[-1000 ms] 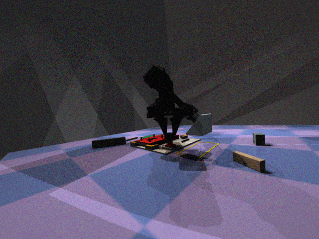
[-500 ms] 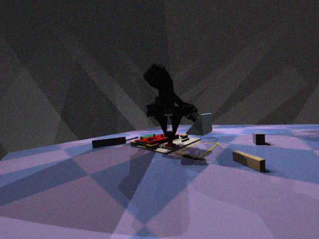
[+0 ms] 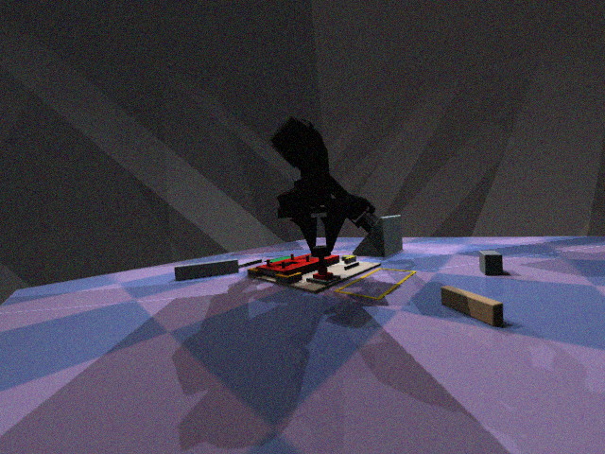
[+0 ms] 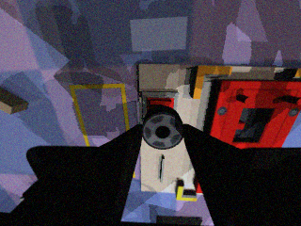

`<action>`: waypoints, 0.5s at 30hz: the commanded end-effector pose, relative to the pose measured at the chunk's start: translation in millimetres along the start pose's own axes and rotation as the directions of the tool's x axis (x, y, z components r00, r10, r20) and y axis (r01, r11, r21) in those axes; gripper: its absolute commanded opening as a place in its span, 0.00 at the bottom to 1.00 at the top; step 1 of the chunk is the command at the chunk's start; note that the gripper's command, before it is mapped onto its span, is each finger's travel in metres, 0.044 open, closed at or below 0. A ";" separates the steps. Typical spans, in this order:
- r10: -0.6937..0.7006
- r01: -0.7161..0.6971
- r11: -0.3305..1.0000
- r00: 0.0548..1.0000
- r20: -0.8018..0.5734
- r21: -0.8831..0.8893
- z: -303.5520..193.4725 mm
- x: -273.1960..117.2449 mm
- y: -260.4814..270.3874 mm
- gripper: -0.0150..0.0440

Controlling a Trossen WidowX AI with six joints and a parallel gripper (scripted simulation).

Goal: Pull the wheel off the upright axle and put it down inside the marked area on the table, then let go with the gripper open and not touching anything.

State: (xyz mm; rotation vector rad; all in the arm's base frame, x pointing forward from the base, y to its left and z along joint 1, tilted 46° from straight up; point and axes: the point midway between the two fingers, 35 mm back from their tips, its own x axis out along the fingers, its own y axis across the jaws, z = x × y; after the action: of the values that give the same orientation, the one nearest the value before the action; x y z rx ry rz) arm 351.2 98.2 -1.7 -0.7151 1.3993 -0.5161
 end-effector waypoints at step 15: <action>0.005 -0.005 1.000 1.000 0.008 0.004 0.7 -8.9 0.4 0.25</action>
State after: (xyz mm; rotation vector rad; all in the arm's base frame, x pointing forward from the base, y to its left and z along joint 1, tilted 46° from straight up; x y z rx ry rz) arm 351.1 102.9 3.0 -0.7149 1.3926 -0.5131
